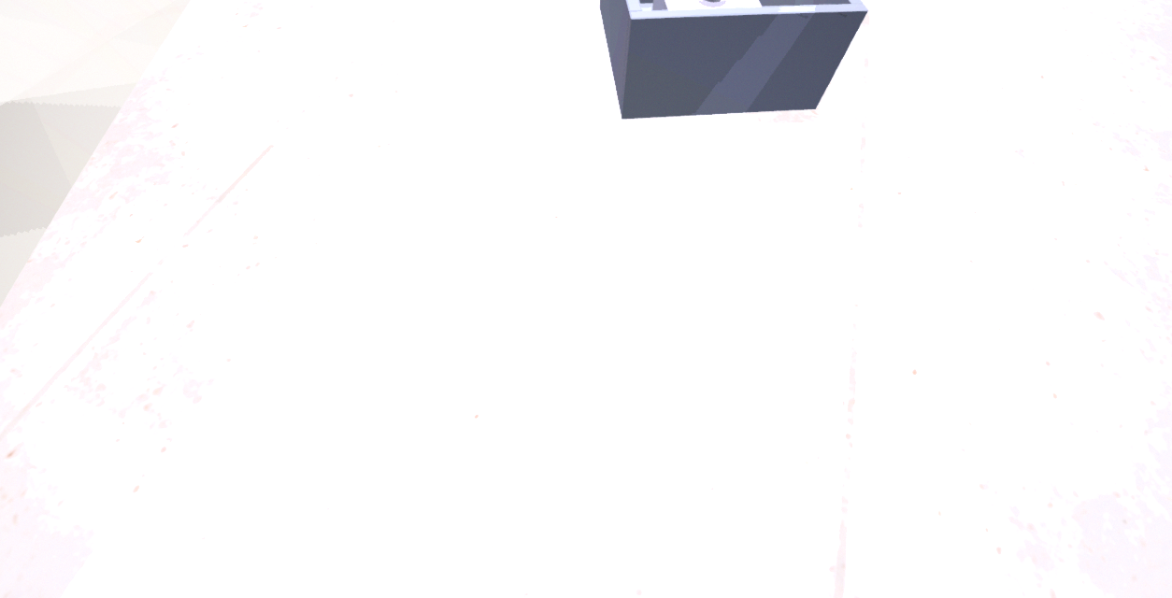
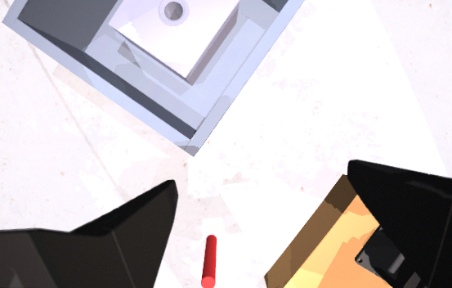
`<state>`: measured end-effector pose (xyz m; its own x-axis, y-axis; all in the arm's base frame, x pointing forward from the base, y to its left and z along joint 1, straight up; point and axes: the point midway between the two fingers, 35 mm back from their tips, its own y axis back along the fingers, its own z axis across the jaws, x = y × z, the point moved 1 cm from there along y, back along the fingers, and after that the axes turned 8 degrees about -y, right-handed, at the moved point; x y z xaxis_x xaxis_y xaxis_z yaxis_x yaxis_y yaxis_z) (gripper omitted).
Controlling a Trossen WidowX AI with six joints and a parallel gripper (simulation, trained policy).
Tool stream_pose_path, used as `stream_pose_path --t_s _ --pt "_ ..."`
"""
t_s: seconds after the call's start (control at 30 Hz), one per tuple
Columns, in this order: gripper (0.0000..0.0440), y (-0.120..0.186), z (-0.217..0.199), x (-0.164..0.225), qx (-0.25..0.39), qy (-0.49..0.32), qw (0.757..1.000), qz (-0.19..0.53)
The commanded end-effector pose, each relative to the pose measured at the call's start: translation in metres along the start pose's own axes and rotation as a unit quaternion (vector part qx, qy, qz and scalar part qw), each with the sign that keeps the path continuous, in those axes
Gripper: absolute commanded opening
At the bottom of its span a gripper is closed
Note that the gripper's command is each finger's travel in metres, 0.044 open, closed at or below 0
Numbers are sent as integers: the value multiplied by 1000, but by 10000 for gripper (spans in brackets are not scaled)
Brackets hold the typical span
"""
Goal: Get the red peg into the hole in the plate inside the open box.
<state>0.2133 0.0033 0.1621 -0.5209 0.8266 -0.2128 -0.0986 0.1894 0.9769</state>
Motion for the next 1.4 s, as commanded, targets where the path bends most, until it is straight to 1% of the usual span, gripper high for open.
stream_pose_path --t_s 0.0,0.33,0.6,0.87,1.2,1.27,1.37 --pt "440 0 11 25 12 6 1000 20" --pt "440 -10 22 84 50 18 997 49" --pt "440 -29 28 117 61 31 996 52" --pt "440 -59 34 137 53 43 997 42" --pt "438 -100 39 147 33 63 997 24" --pt "417 -106 38 148 33 69 997 23" --pt "343 -115 36 149 39 74 996 24"
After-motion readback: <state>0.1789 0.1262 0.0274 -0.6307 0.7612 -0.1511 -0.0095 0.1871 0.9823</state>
